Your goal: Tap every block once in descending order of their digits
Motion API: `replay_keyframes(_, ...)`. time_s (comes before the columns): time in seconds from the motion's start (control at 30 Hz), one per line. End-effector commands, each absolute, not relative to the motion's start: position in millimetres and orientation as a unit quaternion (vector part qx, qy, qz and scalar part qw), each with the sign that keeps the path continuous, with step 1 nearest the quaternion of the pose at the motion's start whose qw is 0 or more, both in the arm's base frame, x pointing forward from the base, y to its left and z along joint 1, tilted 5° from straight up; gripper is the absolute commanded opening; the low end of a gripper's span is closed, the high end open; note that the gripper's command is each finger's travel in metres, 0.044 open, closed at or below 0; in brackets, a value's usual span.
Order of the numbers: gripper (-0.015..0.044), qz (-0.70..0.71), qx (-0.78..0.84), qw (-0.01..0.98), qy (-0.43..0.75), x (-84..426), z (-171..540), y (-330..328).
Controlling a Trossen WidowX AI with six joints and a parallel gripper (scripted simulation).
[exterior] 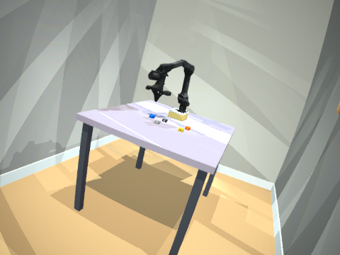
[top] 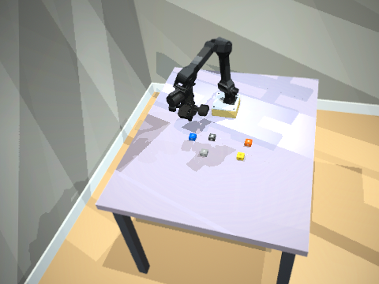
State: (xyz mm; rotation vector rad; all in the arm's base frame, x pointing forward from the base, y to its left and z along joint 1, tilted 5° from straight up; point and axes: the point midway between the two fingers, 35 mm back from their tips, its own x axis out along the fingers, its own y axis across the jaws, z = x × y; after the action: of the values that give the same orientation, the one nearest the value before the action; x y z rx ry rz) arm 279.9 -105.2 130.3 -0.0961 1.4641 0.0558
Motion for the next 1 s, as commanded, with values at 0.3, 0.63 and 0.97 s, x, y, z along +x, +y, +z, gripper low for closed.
replay_keyframes(0.3, 0.0020, 0.035, -0.048, 0.742, 0.667, 286, 50, -111)
replay_keyframes(0.63, 0.0020, 0.036, -0.048, 0.742, 0.667, 288, 38, -112)
replay_keyframes(0.97, 0.0020, 0.036, -0.048, 0.742, 0.667, 289, 22, -112)
